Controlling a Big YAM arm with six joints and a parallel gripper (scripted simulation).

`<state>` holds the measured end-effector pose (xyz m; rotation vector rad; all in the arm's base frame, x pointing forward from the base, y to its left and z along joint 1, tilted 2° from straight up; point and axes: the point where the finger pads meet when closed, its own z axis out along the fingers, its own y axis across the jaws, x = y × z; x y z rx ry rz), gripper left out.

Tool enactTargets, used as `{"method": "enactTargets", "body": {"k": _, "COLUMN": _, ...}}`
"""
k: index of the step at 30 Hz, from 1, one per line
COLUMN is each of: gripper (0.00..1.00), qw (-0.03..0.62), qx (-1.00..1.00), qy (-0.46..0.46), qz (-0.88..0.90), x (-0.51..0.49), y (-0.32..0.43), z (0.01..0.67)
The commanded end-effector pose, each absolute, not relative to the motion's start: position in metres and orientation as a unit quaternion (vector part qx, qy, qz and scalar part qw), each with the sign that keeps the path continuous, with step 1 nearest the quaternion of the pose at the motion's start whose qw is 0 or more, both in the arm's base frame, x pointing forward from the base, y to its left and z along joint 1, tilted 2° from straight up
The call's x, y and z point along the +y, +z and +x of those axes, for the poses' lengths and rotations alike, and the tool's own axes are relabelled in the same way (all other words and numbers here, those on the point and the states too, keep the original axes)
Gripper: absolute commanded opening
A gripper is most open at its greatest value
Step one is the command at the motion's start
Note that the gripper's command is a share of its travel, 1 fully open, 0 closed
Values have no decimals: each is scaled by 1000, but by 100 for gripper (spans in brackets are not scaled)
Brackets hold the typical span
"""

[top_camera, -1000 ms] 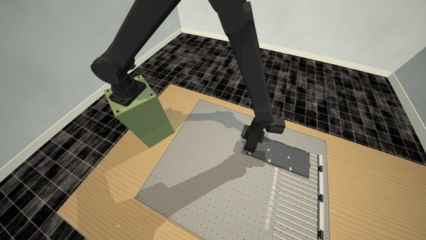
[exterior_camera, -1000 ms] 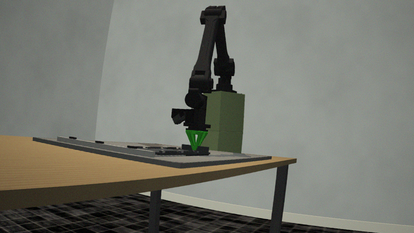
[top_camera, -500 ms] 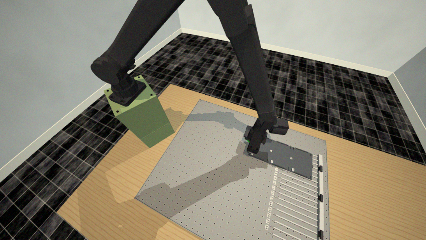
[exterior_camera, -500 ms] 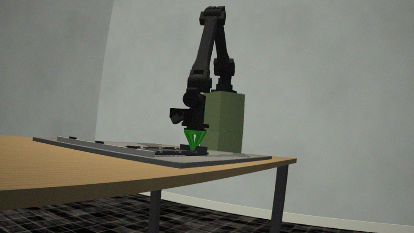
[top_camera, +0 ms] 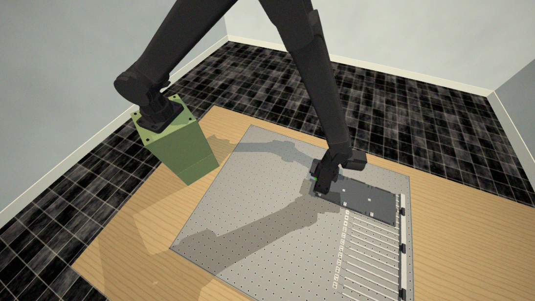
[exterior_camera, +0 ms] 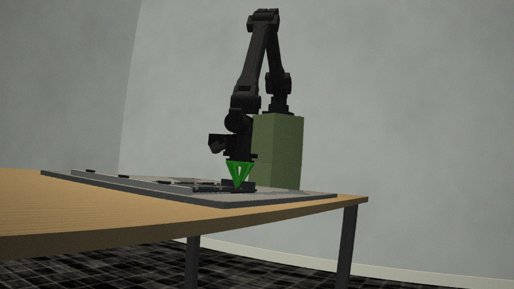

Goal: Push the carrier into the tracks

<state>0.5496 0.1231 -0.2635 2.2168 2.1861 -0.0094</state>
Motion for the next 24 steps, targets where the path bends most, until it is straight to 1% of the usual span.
{"method": "enactTargets", "body": {"k": 1, "gripper": 0, "qw": 27, "qx": 701, "qy": 15, "qz": 713, "x": 117, "y": -258, "z": 582}}
{"method": "enactTargets", "body": {"k": 24, "gripper": 0, "qw": 29, "qx": 701, "qy": 18, "qz": 713, "x": 117, "y": -256, "z": 604}}
